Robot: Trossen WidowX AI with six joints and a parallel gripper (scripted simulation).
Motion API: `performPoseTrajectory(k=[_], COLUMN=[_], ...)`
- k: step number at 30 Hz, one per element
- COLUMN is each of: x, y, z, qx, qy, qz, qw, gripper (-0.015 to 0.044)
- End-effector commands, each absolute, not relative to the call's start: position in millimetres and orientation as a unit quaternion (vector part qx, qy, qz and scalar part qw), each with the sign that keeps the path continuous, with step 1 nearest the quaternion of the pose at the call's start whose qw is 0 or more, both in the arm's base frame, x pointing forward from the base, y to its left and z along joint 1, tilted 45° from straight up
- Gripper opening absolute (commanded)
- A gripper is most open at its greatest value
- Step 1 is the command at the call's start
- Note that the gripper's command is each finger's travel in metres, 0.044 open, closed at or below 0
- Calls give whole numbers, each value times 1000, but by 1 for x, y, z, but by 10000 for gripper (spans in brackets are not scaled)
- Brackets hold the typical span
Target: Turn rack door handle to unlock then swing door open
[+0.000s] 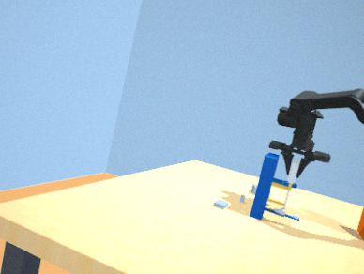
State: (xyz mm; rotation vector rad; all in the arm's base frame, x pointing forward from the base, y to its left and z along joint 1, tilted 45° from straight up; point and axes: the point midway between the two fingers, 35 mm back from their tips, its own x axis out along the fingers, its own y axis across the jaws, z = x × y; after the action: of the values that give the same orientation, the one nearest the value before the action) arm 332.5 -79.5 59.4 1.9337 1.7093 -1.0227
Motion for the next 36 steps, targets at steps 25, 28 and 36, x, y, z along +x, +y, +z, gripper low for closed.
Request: performPoseTrajectory(k=[25, 28, 36], x=[333, 333, 333], y=[-78, -78, -79], z=[60, 60, 60], qx=[594, 564, 468], qy=[689, 698, 703], qz=[-149, -97, 42], qw=[388, 431, 534], gripper=[295, 295, 295])
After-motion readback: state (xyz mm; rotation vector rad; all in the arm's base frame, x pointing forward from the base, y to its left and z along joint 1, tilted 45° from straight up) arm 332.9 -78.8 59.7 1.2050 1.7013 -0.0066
